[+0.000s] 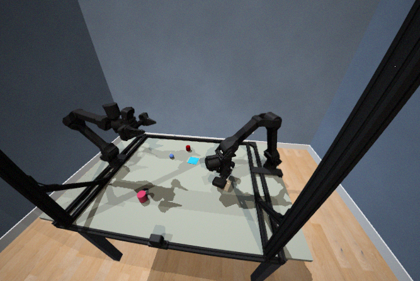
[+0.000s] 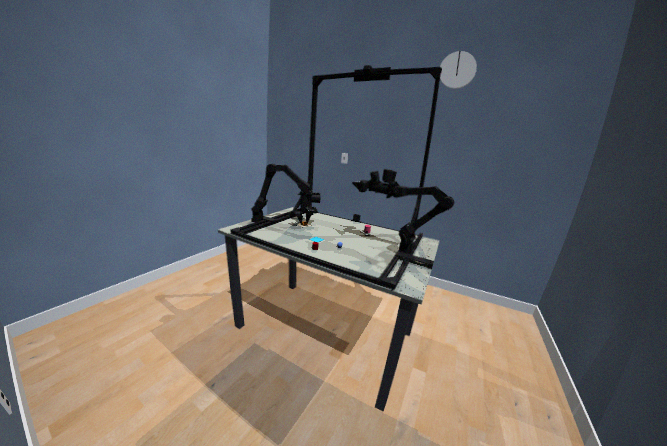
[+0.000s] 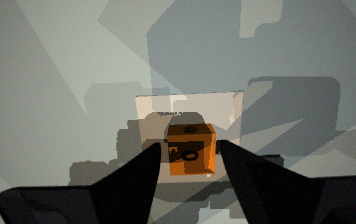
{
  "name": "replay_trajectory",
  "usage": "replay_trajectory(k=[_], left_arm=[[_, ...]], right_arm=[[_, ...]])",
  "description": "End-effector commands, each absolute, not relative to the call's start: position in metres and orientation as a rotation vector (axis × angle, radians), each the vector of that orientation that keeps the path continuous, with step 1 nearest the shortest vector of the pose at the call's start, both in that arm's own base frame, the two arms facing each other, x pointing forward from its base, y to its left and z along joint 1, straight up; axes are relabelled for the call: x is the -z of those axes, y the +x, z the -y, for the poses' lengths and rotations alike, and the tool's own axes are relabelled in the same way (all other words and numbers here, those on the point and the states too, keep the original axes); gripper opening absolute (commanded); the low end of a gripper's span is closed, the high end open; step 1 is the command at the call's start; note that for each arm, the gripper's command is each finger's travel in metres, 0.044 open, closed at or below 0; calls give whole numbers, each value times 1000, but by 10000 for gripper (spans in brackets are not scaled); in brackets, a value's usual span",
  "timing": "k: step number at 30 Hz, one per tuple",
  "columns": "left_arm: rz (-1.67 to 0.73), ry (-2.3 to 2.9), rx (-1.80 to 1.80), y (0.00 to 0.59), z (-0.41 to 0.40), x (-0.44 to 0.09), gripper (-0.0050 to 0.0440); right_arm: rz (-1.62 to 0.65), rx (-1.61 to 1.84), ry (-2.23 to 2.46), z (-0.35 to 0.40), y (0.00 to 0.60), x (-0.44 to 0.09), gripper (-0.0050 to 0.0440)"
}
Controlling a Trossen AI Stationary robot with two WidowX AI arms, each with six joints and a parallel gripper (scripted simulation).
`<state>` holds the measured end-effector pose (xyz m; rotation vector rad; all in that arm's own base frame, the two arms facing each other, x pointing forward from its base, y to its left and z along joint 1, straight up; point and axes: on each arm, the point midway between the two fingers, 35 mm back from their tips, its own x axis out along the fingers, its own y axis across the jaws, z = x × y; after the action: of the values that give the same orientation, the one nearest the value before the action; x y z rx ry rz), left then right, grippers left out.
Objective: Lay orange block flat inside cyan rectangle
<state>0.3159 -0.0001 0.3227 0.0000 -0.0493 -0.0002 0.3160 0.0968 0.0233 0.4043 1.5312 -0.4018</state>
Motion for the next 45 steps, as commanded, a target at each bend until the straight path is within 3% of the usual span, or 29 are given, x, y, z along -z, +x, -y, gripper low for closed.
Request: replay_trajectory(k=[1, 13, 18, 29, 45], left_arm=[[50, 0, 0, 316, 0, -323, 440], [50, 0, 0, 316, 0, -323, 440], [50, 0, 0, 316, 0, -323, 440], [50, 0, 0, 316, 0, -323, 440], [50, 0, 0, 316, 0, -323, 440]], right_arm=[[-1533, 403, 403, -97, 315, -22, 187], [-1533, 403, 403, -97, 315, -22, 120], [-1533, 402, 402, -97, 316, -59, 0], [-1533, 400, 401, -96, 318, -74, 0], [-1518, 365, 380, -72, 367, -81, 0]])
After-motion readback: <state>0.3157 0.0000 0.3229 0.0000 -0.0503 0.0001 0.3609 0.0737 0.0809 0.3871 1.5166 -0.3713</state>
